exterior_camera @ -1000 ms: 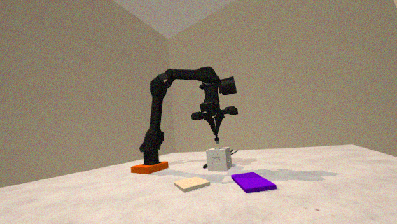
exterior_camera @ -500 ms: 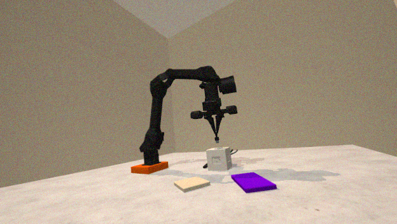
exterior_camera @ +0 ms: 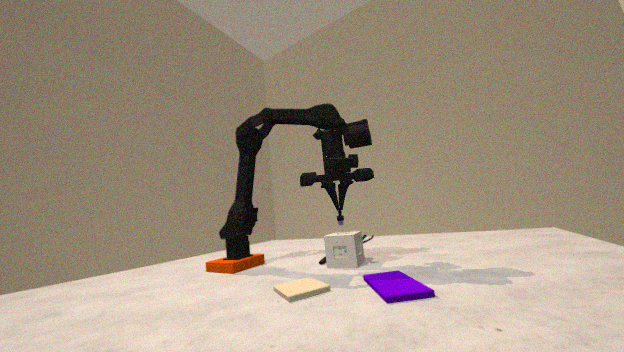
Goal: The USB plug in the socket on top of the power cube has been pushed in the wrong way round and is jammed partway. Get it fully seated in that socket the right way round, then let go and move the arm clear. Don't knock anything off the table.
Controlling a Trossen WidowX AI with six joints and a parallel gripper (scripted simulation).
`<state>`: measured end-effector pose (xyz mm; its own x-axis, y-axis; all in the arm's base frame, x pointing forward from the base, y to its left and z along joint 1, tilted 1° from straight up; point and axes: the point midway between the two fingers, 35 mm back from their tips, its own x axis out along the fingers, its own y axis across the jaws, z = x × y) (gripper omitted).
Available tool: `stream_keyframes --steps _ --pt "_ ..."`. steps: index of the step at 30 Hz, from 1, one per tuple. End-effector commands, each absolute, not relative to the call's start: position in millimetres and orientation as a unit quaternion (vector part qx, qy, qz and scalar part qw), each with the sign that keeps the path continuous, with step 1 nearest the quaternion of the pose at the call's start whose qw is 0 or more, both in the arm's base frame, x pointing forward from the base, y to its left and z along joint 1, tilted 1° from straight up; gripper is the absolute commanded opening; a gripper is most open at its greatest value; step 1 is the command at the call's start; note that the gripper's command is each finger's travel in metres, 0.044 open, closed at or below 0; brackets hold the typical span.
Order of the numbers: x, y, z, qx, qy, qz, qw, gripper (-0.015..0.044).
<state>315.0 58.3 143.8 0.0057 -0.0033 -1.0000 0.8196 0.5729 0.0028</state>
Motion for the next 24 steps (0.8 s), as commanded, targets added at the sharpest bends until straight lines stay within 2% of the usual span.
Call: stream_keyframes --steps 1,24 --pt "314.8 58.2 143.6 0.296 0.64 -0.296 0.644 0.0" --pt "314.9 58.2 143.6 0.091 0.699 -0.093 0.703 0.0"
